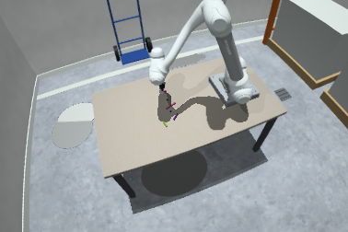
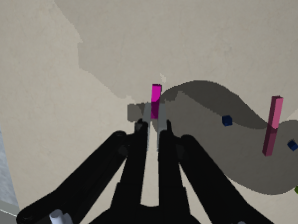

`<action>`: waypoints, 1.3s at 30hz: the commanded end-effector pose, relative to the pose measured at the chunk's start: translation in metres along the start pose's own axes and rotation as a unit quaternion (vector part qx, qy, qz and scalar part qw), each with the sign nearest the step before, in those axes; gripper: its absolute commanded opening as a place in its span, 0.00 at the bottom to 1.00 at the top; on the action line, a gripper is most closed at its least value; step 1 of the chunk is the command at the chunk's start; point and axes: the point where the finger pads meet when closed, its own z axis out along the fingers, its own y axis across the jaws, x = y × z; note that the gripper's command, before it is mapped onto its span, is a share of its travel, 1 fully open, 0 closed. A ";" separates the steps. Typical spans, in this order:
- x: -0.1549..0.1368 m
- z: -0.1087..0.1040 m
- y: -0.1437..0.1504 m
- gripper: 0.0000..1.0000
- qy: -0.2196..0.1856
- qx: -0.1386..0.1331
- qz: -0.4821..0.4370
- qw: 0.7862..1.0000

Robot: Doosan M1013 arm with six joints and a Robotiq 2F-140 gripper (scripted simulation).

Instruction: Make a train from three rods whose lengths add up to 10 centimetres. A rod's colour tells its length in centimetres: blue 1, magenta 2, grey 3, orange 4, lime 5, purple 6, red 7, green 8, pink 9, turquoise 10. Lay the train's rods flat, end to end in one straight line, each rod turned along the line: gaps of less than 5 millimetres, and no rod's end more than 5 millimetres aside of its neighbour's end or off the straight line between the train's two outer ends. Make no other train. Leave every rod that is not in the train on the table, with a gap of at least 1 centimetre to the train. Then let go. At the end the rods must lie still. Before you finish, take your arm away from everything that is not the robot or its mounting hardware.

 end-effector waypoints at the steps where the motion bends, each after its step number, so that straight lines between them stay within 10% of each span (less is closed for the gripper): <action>1: 0.000 0.000 0.000 0.03 0.000 0.000 0.000 1.000; 39: 0.000 0.000 0.000 0.12 0.000 0.000 0.000 1.000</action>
